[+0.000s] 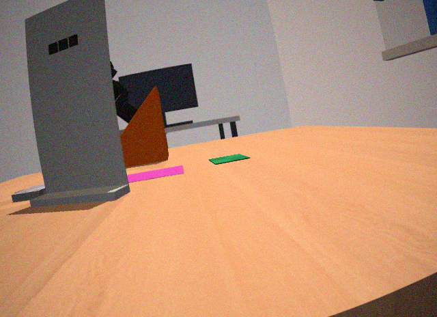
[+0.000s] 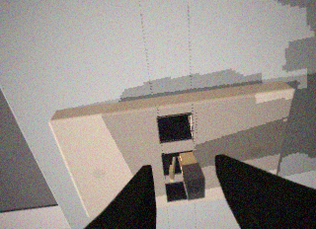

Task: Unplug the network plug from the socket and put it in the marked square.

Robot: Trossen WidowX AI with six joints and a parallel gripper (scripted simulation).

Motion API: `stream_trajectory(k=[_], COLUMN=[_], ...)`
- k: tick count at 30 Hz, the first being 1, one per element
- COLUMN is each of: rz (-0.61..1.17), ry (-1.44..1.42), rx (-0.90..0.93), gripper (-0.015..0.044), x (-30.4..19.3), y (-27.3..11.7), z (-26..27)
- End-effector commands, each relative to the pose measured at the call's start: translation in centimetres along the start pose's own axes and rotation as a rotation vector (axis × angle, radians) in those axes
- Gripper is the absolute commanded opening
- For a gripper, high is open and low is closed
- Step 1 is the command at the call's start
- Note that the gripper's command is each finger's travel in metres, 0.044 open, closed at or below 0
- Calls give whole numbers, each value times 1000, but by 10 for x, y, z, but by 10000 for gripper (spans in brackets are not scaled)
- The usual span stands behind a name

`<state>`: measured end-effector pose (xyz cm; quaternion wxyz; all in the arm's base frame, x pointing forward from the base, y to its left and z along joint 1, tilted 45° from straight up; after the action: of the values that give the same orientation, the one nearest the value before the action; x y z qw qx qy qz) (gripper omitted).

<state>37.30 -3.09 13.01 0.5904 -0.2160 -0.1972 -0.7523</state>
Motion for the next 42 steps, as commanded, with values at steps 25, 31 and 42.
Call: stream_trajectory(k=[25,31,42], rz=[9,9,9], ry=[5,5,5], rx=[-3,-3,-3], gripper=[0,0,0], x=[-2,-2,-3], y=[3,-1,-7], z=[-2,-2,-2])
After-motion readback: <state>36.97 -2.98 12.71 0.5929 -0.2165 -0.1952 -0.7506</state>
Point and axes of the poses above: the point midway between the two fingers, 35 mm back from their tips, its own y axis out along the fingers, its own z axis across the jaws, x = y × z, the point moved 1 cm from there along -y, back along the fingers, and after that the axes turned 11 degrees about y, right-handed, at the moved point
